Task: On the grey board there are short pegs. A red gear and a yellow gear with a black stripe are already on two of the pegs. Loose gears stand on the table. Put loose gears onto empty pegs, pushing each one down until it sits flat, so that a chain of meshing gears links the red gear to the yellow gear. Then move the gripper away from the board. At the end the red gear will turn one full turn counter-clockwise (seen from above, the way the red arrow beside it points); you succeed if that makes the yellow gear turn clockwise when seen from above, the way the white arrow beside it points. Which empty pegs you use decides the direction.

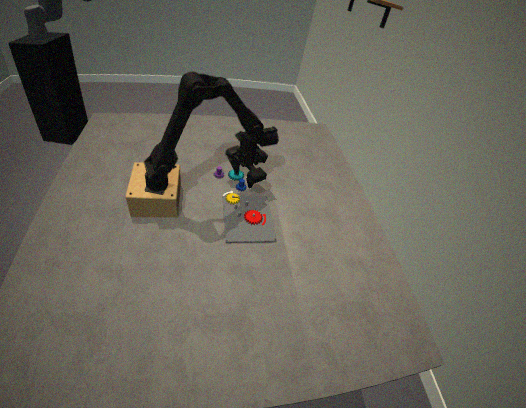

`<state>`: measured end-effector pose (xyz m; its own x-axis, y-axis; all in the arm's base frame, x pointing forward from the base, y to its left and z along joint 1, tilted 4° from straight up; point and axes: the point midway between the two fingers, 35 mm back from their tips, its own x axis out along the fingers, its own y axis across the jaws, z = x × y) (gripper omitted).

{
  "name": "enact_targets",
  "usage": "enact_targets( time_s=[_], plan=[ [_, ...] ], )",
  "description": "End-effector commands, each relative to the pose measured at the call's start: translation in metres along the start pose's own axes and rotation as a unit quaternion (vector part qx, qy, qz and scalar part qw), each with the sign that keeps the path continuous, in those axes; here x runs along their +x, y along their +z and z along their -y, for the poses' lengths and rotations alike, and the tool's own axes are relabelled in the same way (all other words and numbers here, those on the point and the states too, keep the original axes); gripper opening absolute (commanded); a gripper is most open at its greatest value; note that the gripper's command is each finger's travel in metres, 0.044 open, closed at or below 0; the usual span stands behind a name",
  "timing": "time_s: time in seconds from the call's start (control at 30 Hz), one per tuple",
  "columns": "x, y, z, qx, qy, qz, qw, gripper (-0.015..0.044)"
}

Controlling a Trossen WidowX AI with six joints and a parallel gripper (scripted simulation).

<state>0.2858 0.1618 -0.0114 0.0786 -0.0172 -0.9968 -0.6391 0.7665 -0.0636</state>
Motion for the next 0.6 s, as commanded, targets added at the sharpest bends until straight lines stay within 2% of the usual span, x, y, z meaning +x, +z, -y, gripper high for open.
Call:
enact_targets(
  time_s=[0.0,0.33,0.57],
  plan=[
    [0.0097,-0.0047,0.0000,-0.002,-0.001,-0.008,1.000,0.0440],
    [0.0107,-0.0047,0.0000,-0.002,-0.001,-0.008,1.000,0.0440],
    [0.0107,-0.0047,0.0000,-0.002,-0.001,-0.008,1.000,0.0256]
  ],
)
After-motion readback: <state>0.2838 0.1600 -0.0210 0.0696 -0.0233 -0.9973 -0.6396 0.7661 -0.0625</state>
